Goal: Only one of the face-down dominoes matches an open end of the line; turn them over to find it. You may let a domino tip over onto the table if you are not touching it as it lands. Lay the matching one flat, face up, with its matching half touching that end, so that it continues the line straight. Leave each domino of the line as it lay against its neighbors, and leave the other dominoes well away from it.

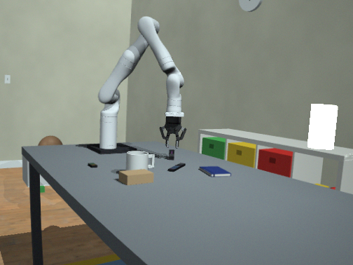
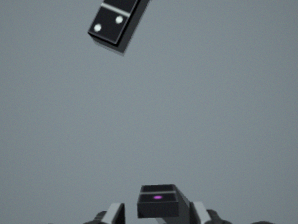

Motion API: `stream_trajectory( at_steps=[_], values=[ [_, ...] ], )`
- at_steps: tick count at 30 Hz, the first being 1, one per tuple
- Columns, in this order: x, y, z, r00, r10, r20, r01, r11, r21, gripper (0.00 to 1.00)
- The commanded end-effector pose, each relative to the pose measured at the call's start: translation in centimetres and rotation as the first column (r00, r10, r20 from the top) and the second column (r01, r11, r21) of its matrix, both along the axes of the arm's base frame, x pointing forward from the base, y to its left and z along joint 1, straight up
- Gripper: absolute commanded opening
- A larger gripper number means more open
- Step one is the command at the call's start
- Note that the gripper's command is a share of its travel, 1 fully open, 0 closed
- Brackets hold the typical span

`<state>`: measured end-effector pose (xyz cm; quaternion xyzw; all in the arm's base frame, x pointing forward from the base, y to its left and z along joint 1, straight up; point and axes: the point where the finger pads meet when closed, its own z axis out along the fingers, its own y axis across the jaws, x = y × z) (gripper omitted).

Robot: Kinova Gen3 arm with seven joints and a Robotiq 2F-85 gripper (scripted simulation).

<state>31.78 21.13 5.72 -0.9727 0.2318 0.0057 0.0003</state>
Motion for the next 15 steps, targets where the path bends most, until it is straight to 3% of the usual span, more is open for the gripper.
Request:
stream_trajectory(
  at_steps=[1, 15],
  values=[
    [0.37, -0.22, -0.05, 1.000, 0.001, 0.004, -0.001, 1.000, -0.002, 0.47],
    [0.49, -0.29, -0.05, 1.000, 0.001, 0.004, -0.001, 1.000, -0.002, 0.47]
  ],
)
